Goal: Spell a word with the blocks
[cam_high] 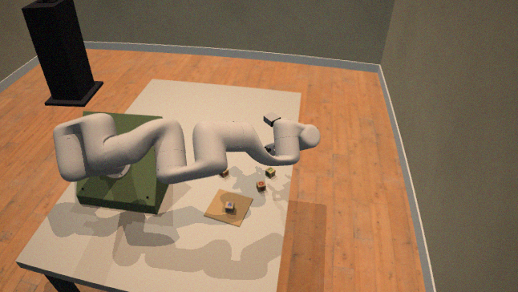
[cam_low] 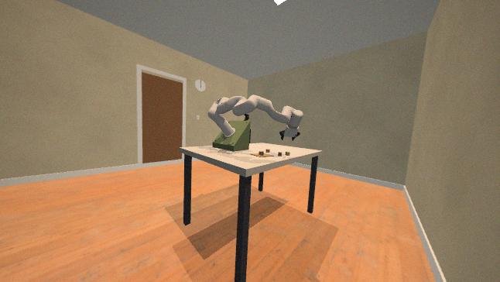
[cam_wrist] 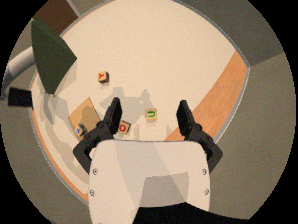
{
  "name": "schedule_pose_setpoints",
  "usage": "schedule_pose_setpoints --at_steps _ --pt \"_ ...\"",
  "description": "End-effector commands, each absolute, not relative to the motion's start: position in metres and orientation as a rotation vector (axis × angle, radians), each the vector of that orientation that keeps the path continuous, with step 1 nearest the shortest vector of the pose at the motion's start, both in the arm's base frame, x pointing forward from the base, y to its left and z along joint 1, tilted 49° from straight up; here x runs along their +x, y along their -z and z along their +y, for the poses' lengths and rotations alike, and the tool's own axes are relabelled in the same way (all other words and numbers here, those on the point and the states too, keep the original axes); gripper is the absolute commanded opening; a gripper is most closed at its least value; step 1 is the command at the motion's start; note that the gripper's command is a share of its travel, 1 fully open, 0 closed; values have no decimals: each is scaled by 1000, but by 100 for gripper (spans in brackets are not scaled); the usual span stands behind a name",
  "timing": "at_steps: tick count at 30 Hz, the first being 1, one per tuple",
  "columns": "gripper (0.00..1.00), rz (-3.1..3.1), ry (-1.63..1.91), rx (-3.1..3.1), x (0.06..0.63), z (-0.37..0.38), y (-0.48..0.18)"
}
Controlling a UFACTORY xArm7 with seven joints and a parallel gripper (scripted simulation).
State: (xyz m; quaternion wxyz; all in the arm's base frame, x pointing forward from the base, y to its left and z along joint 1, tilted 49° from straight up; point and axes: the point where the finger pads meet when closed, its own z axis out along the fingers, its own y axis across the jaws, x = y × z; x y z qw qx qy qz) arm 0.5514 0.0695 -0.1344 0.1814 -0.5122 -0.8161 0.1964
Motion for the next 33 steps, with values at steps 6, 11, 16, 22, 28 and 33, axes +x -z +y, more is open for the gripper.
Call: schedule_pose_setpoints --at_steps 6,11,16,22,28,33 --pt "100 -2310 -550 -1444 544 73 133" --pt "100 -2310 -550 -1444 544 73 133" --pt "100 -2310 -550 -1444 544 73 133" --pt "100 -2311 -550 -1444 530 74 133" --pt "100 -2311 -550 -1444 530 74 133" --pt "100 -2311 -550 -1443 521 74 132"
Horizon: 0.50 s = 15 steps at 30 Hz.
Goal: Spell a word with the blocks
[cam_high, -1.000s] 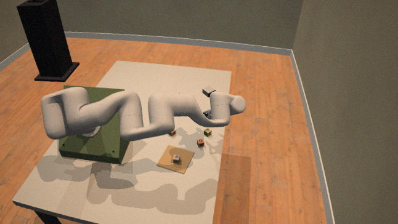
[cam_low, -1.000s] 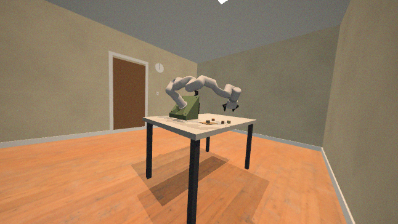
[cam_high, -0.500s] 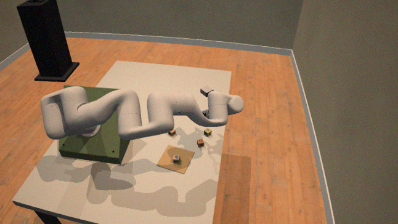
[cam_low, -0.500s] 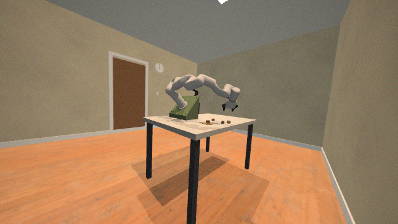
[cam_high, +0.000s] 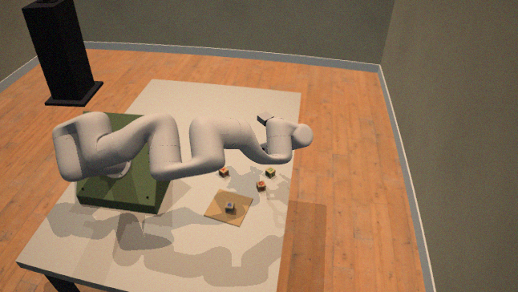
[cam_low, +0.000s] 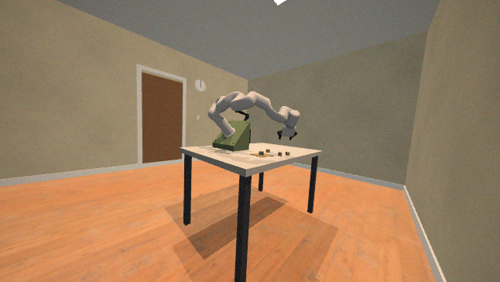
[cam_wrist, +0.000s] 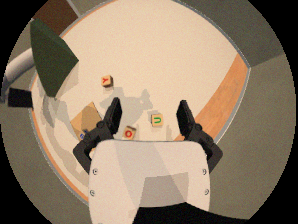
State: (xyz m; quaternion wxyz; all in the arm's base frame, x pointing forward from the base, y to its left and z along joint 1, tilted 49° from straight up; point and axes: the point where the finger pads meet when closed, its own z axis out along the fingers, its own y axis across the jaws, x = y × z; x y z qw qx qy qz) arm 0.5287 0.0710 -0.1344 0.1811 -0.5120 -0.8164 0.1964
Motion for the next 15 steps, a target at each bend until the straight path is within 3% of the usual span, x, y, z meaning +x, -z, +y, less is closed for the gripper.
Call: schedule_pose_setpoints --at_steps 1,15 --pt "100 -2312 -550 -1443 511 74 132" --pt "100 -2312 -549 -1442 500 74 131"
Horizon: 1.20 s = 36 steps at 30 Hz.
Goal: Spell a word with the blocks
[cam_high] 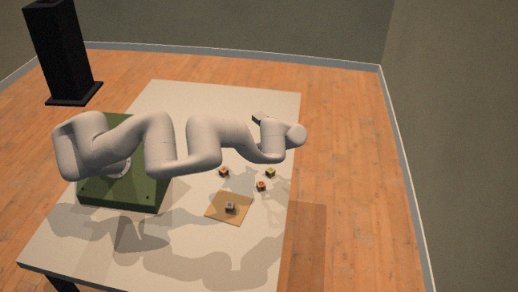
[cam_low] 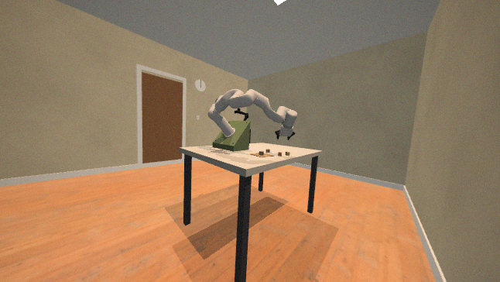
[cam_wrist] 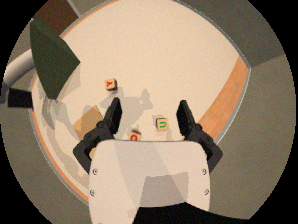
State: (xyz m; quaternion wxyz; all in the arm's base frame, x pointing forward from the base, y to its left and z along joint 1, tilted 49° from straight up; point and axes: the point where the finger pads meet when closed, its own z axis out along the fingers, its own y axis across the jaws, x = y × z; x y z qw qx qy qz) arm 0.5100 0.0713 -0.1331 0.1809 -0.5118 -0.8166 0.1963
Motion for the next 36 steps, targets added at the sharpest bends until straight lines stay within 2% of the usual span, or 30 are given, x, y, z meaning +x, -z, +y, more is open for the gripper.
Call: schedule_pose_setpoints --at_steps 1,14,16,30,32,36 --pt "100 -2312 -549 -1442 488 74 130" --pt "100 -2312 -549 -1442 488 74 130" --pt "100 -2312 -550 -1442 462 73 127" --pt "100 -2312 -550 -1442 462 73 127" --pt "100 -2311 -550 -1442 435 71 124" --pt "100 -2311 -550 -1442 435 71 124"
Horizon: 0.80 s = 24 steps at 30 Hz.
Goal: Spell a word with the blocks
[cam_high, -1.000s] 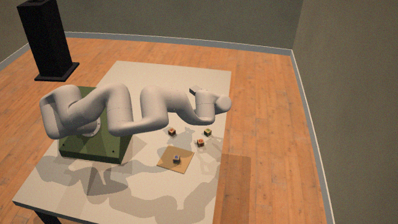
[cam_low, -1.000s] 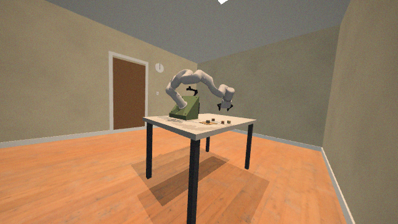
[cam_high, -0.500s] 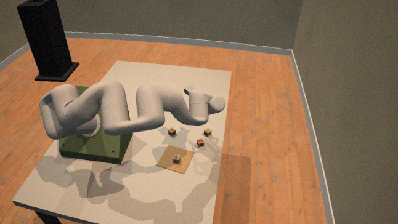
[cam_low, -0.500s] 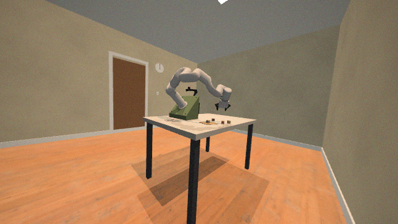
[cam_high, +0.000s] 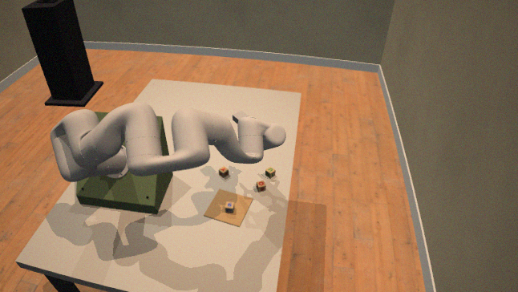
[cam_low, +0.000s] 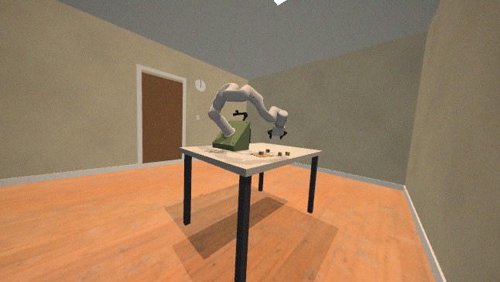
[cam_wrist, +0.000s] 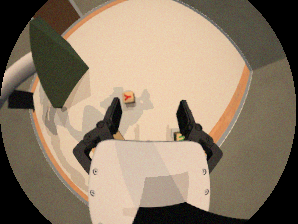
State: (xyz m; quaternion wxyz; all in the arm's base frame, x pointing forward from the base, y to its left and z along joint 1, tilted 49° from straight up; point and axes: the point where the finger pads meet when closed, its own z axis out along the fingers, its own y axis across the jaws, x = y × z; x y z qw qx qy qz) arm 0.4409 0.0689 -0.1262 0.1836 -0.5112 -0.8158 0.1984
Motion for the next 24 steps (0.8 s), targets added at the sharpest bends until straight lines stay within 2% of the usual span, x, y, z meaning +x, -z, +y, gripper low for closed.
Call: schedule_pose_setpoints --at_steps 1,11,13,24 --pt "100 -2311 -550 -1442 435 71 124" --pt "100 -2311 -550 -1442 435 71 124" --pt "100 -2310 -550 -1443 412 69 121" --pt "100 -2310 -550 -1443 402 68 120"
